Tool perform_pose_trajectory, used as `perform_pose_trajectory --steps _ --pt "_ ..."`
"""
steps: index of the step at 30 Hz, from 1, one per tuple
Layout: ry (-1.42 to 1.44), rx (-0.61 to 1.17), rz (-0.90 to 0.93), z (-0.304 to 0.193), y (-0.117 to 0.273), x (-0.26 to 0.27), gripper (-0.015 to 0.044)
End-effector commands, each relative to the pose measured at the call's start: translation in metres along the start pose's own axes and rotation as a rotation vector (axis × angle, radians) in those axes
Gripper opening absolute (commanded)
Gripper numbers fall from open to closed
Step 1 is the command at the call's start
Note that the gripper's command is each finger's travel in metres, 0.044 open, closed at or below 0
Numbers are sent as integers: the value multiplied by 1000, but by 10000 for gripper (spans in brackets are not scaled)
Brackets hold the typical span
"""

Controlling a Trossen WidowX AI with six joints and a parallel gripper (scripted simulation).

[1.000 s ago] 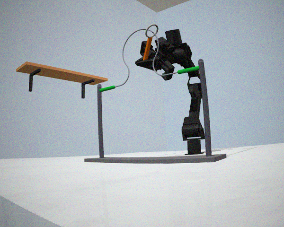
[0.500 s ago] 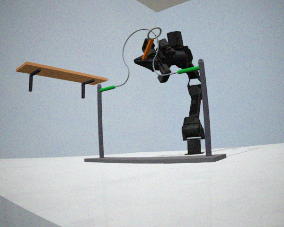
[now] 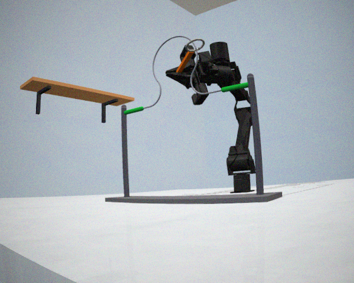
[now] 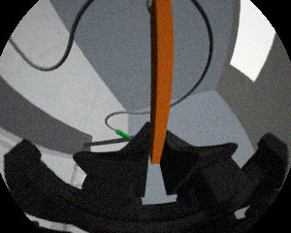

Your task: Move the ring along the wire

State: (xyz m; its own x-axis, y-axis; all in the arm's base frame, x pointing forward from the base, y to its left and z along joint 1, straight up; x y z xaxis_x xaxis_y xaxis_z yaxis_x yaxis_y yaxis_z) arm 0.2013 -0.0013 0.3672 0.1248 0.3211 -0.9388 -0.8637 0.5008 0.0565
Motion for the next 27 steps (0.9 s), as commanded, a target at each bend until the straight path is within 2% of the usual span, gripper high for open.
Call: perform_pose_trajectory --steps 1,27 --pt "46 -3 -26 -2 0 2 -150" --pt "344 -47 -215 -5 -2 3 -150"
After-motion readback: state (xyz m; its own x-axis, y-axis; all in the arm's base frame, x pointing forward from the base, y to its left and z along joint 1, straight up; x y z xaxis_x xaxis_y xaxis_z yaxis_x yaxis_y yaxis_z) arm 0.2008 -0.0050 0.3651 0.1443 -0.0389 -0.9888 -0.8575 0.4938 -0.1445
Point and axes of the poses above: the point midway between the two fingers, 35 mm back from their tips, its own y axis back along the fingers, its own x axis across the jaws, z = x × y, the point moved 8 cm from there along y, back along the fingers, and after that the axes turned 2 degrees about -y, right-handed, at the moved point
